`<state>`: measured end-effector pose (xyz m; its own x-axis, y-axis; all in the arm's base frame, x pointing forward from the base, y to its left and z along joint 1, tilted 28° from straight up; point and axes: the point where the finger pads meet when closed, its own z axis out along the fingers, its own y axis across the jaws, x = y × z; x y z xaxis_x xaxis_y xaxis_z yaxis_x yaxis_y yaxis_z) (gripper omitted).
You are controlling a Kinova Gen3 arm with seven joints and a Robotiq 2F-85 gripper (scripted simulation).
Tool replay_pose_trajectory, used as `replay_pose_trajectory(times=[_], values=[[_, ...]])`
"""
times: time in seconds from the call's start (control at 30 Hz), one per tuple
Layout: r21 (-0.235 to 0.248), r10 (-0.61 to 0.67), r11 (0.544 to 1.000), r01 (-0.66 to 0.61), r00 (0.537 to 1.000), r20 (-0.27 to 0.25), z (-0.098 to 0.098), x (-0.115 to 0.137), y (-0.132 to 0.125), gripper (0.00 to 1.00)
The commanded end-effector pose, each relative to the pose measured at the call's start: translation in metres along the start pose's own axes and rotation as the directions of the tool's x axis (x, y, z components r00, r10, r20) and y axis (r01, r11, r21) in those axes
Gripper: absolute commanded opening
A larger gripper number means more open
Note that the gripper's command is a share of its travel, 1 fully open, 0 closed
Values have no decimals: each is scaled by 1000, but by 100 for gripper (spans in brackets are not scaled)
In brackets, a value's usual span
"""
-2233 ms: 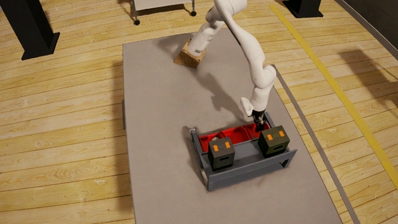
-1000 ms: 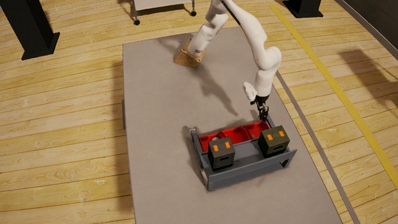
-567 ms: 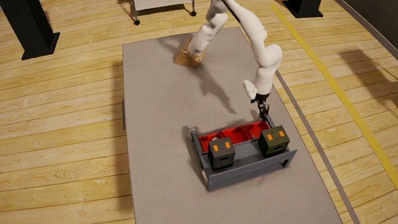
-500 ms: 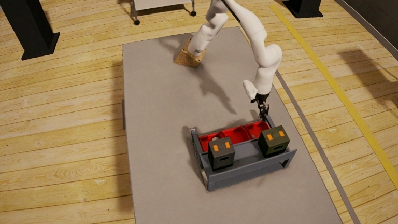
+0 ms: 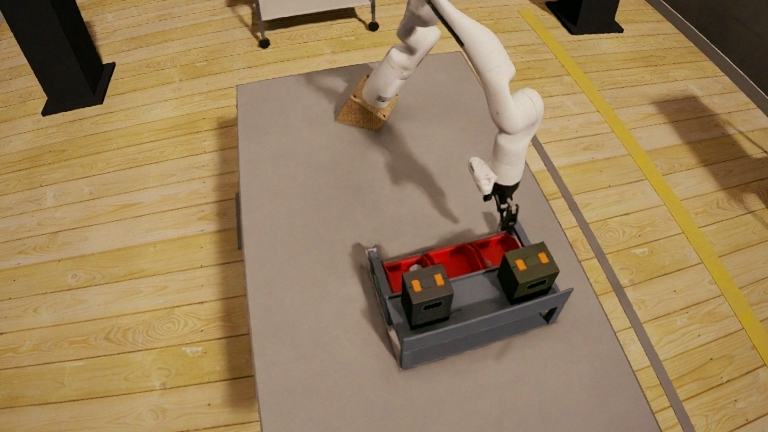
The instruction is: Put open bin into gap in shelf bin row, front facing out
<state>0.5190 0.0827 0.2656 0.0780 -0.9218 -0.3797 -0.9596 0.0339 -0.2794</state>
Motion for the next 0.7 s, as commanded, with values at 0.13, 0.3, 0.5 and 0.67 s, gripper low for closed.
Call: replay_pose_trajectory(times=[0.13,0.3,0.5,0.67], values=[[1,0,1000,0,1000,0,2,0,0,100],[1,0,1000,0,1000,0,4,0,0,100],[1,0,1000,0,1000,0,4,0,0,100],[1,0,1000,0,1000,0,5,0,0,100]])
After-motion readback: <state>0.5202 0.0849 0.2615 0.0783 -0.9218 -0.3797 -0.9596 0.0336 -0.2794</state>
